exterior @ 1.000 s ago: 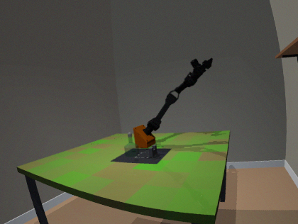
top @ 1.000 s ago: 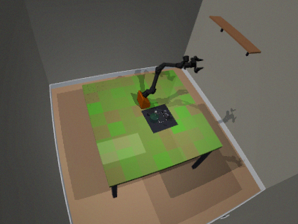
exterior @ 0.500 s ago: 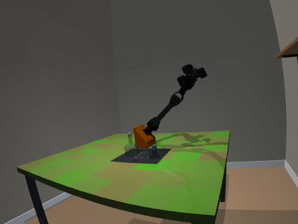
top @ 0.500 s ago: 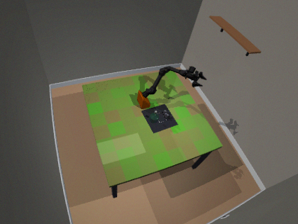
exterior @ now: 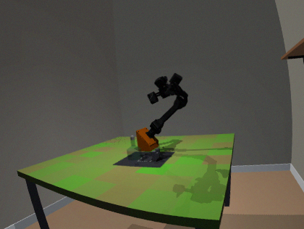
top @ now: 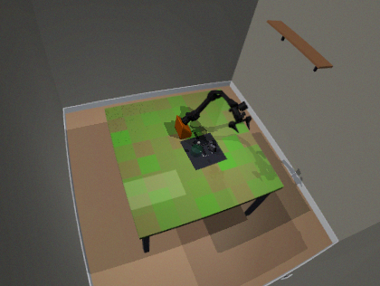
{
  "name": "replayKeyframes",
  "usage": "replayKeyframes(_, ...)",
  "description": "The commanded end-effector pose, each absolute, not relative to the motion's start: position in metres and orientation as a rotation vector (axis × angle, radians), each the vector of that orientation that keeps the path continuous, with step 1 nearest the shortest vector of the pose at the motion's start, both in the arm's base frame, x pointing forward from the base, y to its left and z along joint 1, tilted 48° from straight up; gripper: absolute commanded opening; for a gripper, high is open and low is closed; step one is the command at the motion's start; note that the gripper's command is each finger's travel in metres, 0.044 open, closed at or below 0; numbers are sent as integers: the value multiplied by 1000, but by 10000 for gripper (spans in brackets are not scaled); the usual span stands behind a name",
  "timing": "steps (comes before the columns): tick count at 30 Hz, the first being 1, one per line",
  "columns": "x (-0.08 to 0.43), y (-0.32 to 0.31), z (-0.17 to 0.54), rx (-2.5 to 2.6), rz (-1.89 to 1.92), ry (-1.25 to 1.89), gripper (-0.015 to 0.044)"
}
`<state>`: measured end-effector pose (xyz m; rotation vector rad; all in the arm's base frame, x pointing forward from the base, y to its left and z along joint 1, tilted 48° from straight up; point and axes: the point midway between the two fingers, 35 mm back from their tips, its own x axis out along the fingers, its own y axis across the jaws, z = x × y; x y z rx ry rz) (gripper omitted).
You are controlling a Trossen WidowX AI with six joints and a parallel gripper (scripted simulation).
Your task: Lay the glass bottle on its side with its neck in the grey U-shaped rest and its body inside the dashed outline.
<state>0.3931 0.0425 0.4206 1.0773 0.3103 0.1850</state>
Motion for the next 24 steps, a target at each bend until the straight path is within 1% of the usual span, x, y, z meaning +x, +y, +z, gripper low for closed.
replayKeyframes(1,411,23,354,1089,81,485,440)
replayKeyframes(5,414,-4,285,1130,-27,673,440)
replayKeyframes(9,403,-29,217,1212,-128,870,440)
replayKeyframes(12,385,-45,168,1309,-198,1022,440)
replayKeyframes(16,347,-61,110,1509,-284,1229,440)
replayKeyframes(21,294,-65,63,1870,-358,1434,440)
replayKeyframes(24,287,-64,59,1923,-371,1467,440)
